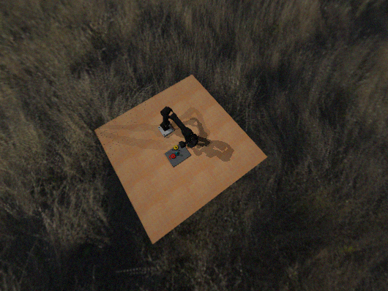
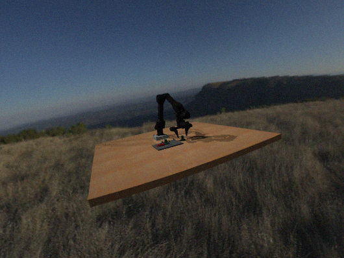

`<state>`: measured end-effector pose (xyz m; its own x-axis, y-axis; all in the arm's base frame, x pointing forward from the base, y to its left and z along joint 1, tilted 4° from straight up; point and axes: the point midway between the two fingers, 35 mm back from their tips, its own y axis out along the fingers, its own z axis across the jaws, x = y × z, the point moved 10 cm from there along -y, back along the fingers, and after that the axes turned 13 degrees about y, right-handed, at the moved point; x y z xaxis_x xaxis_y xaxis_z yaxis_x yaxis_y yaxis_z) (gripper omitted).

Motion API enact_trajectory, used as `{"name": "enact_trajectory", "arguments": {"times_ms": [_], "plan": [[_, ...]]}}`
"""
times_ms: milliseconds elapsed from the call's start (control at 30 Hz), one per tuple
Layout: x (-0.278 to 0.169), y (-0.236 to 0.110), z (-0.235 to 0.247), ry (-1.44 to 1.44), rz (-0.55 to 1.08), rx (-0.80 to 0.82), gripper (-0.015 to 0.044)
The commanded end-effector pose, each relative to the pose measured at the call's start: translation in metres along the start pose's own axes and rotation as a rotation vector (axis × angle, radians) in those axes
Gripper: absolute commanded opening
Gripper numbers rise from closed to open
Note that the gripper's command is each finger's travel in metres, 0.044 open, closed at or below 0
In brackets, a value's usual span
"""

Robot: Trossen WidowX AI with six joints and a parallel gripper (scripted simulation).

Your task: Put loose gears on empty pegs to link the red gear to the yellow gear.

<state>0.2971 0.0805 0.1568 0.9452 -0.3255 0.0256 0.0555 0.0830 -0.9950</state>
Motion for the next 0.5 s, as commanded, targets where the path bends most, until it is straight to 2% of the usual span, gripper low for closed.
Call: {"name": "enact_trajectory", "arguments": {"times_ms": [0,267,467], "plan": [[-0.0001,0.0008,-0.0003,0.004,-0.001,-0.004,0.0256],[-0.0001,0.0008,-0.0003,0.004,-0.001,-0.004,0.0046],[-0.0001,0.0008,-0.0003,0.004,-0.001,-0.004,0.0006]]}}
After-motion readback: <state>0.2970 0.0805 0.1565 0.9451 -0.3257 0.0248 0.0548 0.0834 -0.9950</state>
